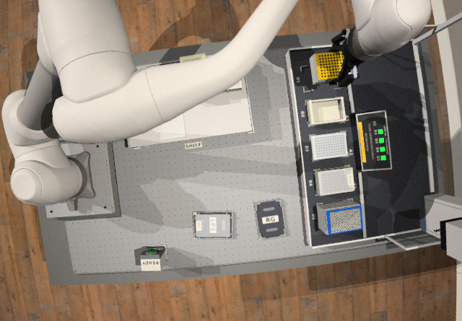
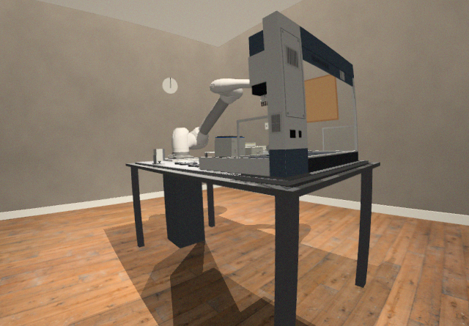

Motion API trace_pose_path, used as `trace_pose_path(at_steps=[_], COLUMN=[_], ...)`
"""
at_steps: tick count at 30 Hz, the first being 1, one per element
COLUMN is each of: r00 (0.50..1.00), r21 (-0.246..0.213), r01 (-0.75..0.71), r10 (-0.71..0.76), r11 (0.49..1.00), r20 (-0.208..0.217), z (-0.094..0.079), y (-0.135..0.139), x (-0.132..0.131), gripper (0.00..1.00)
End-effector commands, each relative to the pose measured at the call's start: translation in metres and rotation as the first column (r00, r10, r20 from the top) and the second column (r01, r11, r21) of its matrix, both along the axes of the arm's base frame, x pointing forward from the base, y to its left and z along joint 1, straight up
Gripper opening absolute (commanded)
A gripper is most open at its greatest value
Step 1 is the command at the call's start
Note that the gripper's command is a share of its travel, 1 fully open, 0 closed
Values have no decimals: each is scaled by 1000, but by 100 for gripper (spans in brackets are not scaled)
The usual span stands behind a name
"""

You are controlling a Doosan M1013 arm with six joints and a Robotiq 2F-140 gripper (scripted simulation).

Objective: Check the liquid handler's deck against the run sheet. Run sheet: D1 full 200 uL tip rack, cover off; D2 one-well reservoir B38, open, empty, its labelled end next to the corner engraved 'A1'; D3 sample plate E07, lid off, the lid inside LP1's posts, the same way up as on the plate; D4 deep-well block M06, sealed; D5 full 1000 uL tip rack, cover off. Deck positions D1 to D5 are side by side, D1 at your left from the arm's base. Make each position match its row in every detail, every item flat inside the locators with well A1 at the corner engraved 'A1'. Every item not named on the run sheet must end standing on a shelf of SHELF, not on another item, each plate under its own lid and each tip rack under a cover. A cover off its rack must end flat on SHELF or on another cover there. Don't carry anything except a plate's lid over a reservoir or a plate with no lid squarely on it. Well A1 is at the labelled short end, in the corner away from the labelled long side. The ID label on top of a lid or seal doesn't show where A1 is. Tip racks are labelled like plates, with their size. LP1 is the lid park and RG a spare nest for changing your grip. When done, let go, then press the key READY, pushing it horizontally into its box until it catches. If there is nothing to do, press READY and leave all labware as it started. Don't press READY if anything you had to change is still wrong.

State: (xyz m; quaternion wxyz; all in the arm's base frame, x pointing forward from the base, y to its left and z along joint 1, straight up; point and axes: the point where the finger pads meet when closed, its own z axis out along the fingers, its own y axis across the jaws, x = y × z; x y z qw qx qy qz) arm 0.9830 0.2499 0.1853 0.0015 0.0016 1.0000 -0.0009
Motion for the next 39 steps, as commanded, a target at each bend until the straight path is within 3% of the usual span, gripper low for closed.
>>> trace_pose_path(at_steps=[1,39], r00=[1000,1000], r21=[1,1], r01=[0,0], r10=[0,0], r11=[1000,1000], r20=[2,2], z=[5,62], y=[0,0], x=[0,0], gripper=[10,10])
